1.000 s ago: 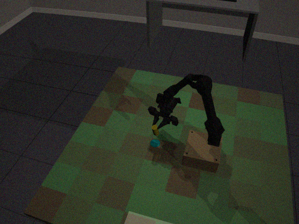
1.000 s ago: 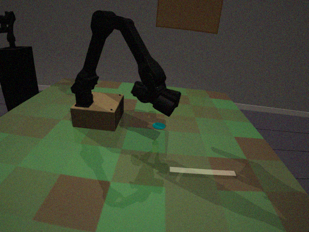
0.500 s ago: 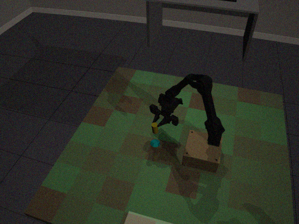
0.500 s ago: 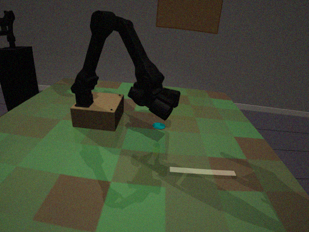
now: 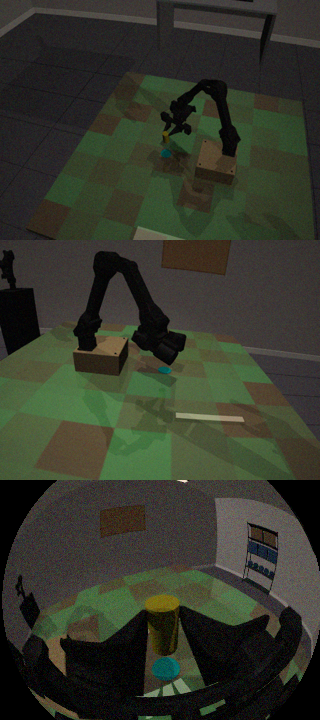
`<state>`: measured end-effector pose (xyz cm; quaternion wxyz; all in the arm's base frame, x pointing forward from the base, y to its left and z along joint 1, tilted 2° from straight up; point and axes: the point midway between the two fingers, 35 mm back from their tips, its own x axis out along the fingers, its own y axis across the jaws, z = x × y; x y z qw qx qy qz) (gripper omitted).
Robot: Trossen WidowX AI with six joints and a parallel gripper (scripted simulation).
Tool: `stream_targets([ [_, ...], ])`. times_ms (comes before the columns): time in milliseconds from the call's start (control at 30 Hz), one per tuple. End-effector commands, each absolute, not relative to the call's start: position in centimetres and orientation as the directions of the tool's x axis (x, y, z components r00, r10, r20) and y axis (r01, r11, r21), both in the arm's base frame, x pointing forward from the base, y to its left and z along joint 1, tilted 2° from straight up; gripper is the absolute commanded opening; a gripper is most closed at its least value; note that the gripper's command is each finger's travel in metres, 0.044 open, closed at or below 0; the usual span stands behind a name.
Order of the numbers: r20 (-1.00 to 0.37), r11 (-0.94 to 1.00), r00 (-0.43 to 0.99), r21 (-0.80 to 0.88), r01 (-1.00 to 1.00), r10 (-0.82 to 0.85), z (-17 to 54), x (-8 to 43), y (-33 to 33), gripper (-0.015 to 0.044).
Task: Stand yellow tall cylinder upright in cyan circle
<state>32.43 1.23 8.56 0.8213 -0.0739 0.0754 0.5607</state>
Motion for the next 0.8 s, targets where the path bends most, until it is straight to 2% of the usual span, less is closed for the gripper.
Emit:
stream_targets([
  [0, -0.203, 0.361, 0.361, -0.041, -0.932, 0.91, 8.5, 32.4, 1.2, 0.0105],
  [767, -0.203, 0.361, 0.361, -0.04, -0.932, 0.91, -0.4, 32.6, 0.9, 0.0105],
])
